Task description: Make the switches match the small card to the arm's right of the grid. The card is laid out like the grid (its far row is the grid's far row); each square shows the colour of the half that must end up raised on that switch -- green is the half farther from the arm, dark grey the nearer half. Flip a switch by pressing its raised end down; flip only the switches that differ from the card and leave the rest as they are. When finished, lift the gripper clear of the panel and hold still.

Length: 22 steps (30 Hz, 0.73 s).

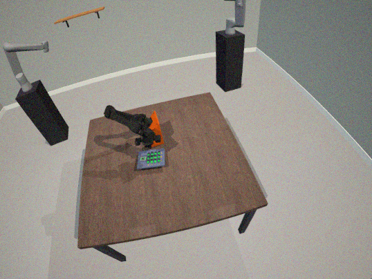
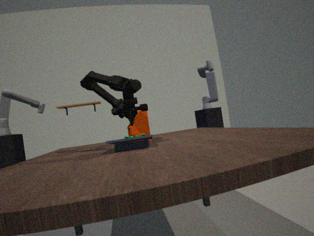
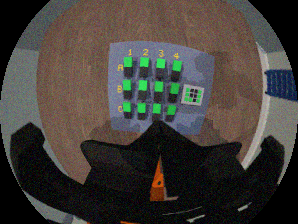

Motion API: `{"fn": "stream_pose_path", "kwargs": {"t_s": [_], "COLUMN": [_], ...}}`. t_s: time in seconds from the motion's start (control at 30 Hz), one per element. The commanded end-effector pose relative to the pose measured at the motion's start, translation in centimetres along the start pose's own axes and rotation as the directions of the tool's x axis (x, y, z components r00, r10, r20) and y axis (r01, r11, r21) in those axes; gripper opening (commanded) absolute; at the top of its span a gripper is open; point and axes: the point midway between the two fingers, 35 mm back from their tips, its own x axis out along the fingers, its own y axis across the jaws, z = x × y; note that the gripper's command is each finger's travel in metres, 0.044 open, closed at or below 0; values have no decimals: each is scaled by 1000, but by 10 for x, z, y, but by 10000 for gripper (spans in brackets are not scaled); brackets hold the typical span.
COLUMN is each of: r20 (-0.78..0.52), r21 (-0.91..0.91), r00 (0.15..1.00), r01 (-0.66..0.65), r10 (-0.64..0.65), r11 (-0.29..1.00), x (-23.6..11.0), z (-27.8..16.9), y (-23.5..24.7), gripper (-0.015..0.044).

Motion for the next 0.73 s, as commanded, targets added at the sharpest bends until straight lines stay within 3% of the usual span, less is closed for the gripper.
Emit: {"fn": "stream_pose_path", "kwargs": {"t_s": [0.0, 0.17, 0.7], "r20": [-6, -5, -5], "r21": [8, 9, 9], "r00": [1000, 1000, 1000], "r01": [3, 2, 2], "r10": [-3, -2, -2], "r11": [1000, 1000, 1000], "x": [-6, -12, -12], "z": [1, 30, 30], "y": [-1, 11, 11], "gripper": [0, 0, 0]}}
